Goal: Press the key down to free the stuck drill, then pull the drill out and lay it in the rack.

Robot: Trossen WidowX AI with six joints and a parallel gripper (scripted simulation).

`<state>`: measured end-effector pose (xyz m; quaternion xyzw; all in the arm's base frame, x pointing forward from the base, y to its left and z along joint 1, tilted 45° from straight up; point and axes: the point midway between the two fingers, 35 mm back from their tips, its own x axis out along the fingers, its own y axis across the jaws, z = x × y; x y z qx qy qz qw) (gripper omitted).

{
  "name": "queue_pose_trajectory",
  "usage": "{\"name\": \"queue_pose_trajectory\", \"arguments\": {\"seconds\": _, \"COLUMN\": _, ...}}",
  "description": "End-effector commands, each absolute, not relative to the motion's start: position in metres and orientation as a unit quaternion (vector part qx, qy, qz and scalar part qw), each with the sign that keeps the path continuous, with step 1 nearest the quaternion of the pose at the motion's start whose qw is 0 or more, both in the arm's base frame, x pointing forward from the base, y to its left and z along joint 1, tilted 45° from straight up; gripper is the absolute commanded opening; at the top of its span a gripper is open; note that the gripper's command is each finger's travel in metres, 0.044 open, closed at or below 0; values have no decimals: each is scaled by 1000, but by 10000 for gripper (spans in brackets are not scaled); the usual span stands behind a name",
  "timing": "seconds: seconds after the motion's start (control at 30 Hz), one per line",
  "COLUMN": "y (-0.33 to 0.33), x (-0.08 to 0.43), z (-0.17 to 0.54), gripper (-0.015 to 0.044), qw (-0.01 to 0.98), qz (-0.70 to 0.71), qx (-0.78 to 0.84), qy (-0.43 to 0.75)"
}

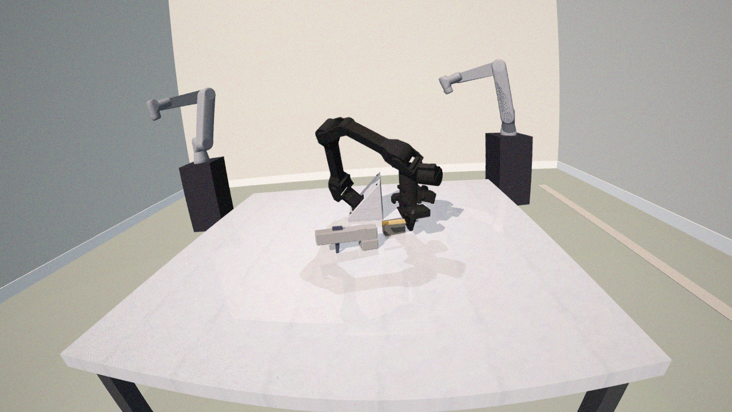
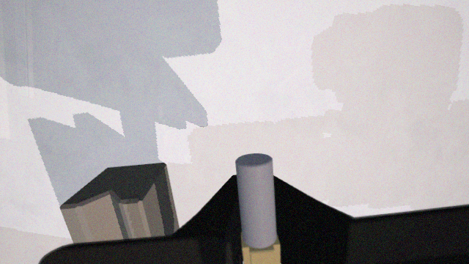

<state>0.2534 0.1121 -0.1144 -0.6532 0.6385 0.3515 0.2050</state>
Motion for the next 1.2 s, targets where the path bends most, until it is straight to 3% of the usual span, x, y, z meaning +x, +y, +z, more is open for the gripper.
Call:
{"name": "queue_pose_trajectory", "arguments": {"seconds": 0.0, "y": 115, "x": 254, "z": -112, "gripper": 0, "qw": 209, "qz": 351, "qx": -652, "qy": 639}}
{"name": "queue_pose_trajectory", "arguments": {"seconds": 1.17, "y": 125, "x": 254, "z": -100, "gripper": 0, "qw": 209, "qz": 351, "qx": -652, "qy": 639}}
